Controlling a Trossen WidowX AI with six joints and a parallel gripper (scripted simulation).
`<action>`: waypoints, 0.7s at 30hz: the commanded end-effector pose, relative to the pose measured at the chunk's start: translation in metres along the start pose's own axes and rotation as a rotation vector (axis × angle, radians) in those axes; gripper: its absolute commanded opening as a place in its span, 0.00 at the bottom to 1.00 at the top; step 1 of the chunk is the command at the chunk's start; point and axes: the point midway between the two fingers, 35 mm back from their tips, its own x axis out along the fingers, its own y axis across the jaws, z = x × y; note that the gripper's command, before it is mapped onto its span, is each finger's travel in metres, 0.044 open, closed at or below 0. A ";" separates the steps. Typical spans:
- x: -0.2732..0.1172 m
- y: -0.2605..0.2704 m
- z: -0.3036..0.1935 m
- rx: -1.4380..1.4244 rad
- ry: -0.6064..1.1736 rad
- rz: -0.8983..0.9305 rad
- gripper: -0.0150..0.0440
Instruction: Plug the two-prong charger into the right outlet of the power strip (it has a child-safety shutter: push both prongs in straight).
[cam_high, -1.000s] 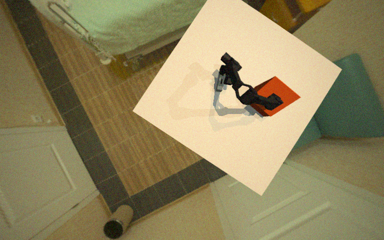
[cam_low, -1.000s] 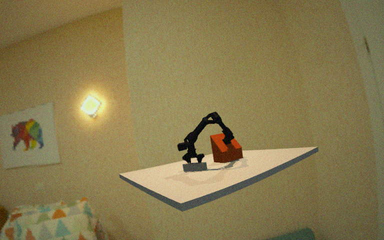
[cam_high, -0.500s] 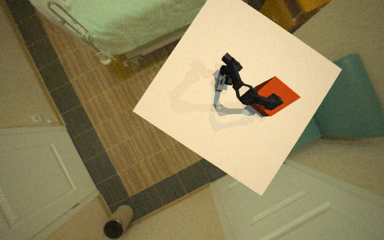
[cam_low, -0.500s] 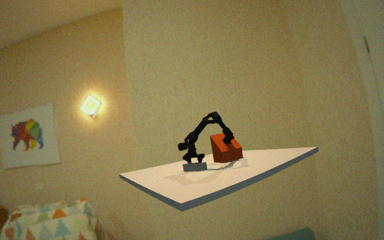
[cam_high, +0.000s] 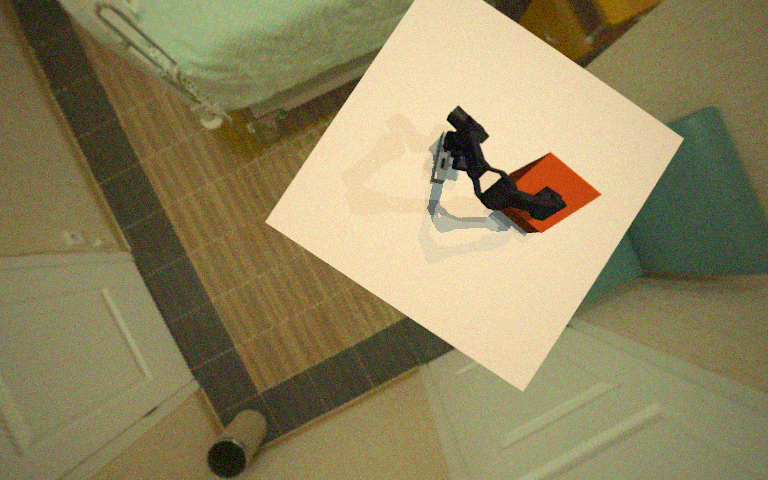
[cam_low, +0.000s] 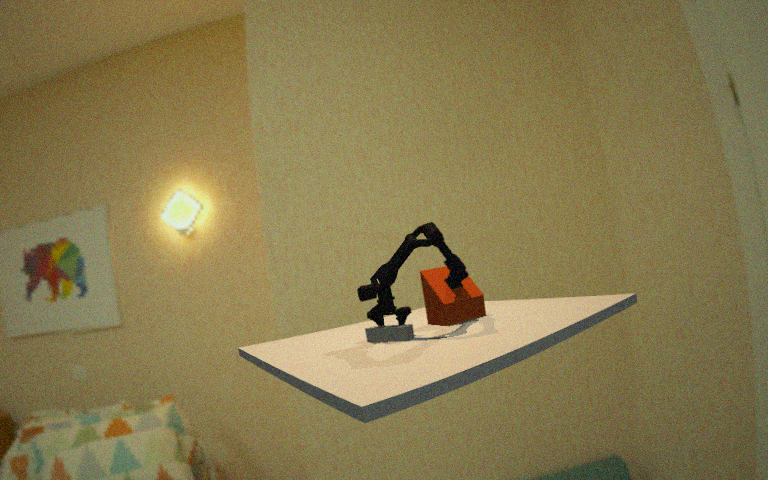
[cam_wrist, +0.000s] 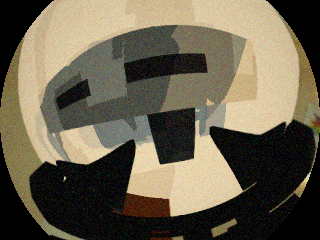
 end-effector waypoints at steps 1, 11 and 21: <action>0.000 0.000 -0.007 -0.003 -0.001 0.003 1.00; 0.001 0.000 -0.020 -0.003 -0.001 0.003 1.00; 0.002 0.000 -0.034 -0.002 -0.001 0.003 1.00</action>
